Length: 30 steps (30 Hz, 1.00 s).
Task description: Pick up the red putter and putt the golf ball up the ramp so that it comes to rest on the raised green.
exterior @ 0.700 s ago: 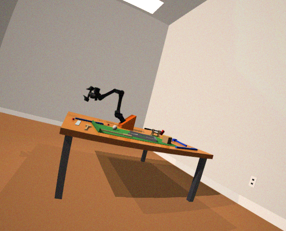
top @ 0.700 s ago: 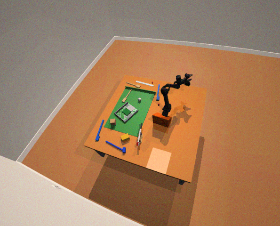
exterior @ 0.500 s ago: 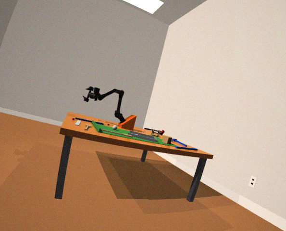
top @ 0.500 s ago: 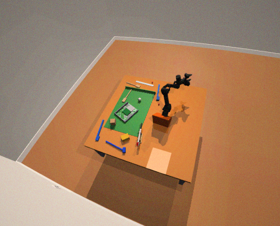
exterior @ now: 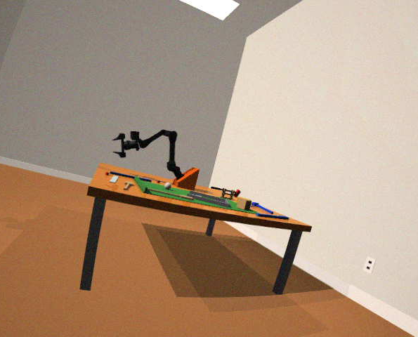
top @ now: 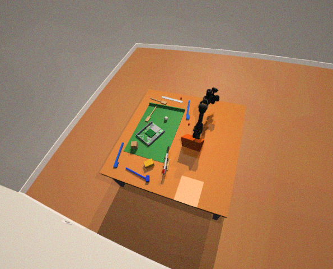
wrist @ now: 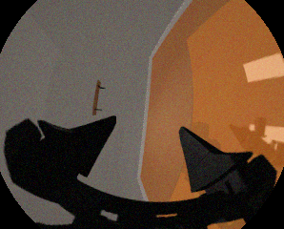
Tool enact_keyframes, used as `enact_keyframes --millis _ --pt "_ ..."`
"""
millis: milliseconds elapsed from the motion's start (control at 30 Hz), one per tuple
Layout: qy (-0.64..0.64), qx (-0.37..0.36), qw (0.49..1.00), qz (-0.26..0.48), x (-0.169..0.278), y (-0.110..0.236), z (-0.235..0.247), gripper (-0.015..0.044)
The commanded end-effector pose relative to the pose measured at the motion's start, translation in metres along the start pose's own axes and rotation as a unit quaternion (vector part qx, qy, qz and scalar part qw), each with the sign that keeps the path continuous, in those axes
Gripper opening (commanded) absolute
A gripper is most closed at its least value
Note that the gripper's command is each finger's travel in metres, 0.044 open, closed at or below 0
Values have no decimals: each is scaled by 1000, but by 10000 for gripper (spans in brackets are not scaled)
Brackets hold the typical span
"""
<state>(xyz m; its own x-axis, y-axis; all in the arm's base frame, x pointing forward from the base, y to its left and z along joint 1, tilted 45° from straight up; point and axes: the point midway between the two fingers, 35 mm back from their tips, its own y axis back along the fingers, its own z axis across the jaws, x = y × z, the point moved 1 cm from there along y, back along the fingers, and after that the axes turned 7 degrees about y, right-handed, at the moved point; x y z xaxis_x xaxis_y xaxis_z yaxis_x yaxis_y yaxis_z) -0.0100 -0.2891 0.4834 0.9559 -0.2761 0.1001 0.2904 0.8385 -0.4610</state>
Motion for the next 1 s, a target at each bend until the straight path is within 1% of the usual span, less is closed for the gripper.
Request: enact_keyframes --millis 0,133,267,400,533,700,967 --pt "41 35 997 64 41 2 -18 440" --pt "93 65 984 136 87 12 -35 440" --pt "147 84 963 212 133 29 -51 440" --pt "206 93 930 289 179 53 -66 440" --pt "264 89 888 366 223 86 -79 440" --pt "329 61 815 474 272 142 -88 440" --pt "396 -20 659 639 328 262 -98 440"
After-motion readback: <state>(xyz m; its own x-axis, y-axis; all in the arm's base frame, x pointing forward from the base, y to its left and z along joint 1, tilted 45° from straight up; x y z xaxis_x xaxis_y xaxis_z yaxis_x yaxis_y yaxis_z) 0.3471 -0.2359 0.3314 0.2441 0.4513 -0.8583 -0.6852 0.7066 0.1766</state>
